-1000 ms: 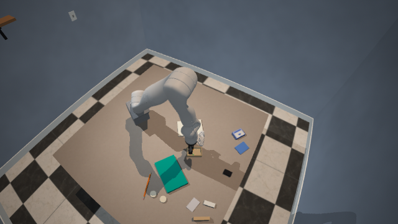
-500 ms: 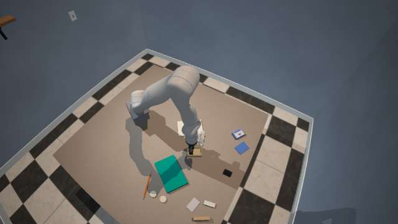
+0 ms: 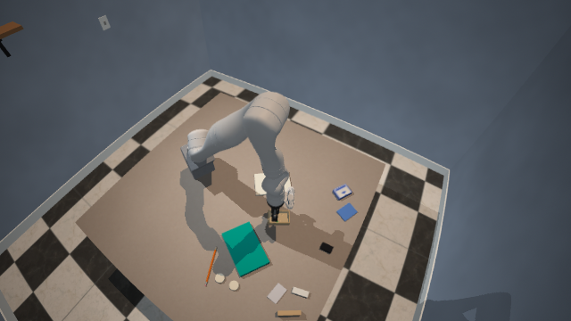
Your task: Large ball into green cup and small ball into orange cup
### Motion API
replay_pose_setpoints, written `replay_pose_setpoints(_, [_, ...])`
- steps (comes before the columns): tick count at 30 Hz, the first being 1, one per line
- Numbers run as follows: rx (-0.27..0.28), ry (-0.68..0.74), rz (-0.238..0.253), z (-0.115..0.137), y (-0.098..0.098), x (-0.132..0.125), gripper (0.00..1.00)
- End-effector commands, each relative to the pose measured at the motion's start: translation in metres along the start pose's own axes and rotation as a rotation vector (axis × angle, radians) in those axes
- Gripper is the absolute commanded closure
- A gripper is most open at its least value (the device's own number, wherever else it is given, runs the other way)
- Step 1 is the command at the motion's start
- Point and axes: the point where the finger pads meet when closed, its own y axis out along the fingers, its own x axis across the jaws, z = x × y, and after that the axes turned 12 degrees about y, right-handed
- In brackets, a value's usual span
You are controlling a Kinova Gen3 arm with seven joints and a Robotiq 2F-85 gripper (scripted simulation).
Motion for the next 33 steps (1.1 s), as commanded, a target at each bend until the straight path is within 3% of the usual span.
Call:
replay_pose_setpoints(1, [0.0, -0.009, 0.002, 0.0004, 0.0002, -0.0035, 0.0])
replay_pose_setpoints(33, [0.003, -0.026, -0.043, 0.0045, 0.0071, -0.0032, 0.0])
